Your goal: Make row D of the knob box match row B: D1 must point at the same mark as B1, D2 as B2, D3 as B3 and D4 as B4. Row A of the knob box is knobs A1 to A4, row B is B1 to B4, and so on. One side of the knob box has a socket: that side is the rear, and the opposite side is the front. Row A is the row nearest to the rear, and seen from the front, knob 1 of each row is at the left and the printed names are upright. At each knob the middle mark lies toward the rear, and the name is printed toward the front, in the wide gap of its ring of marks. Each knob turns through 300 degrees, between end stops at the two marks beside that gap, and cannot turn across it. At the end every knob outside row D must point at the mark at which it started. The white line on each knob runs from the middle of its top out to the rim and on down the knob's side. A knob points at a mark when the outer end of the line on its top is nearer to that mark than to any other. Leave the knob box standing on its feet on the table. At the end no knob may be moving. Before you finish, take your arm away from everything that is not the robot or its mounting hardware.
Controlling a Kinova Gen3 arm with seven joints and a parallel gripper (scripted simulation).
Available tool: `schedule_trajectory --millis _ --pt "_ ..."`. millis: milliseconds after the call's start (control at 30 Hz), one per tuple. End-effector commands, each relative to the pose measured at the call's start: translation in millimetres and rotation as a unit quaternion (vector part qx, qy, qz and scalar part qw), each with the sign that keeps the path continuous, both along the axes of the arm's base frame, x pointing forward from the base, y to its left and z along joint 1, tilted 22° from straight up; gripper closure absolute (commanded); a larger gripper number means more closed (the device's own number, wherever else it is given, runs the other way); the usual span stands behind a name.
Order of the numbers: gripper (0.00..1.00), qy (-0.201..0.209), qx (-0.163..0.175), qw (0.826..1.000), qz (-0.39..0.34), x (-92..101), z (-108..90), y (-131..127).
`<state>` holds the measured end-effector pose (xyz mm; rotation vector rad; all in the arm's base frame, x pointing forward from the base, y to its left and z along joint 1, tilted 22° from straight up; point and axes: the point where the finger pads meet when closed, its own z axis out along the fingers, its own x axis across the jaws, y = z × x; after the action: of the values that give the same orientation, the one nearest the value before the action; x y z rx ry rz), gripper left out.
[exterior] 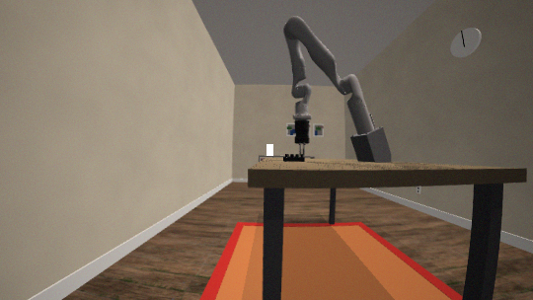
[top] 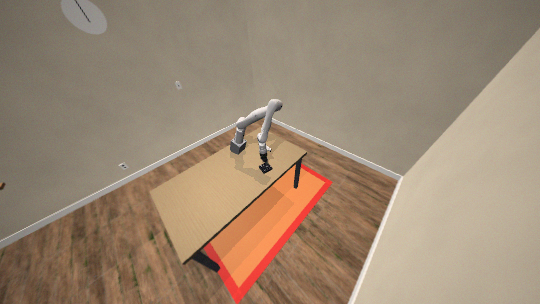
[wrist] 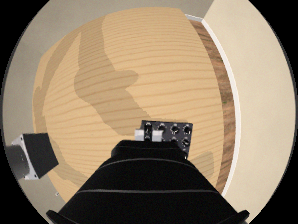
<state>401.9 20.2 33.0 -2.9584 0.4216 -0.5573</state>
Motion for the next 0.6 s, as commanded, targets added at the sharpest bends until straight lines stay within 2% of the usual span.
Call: schedule_trajectory --millis 0,567 --pt "0.7 -0.001 -0.003 1.0 0.012 1.2 0.4 1.4" --pt "0.7 -0.002 -0.004 1.0 0.014 1.1 0.4 1.4"
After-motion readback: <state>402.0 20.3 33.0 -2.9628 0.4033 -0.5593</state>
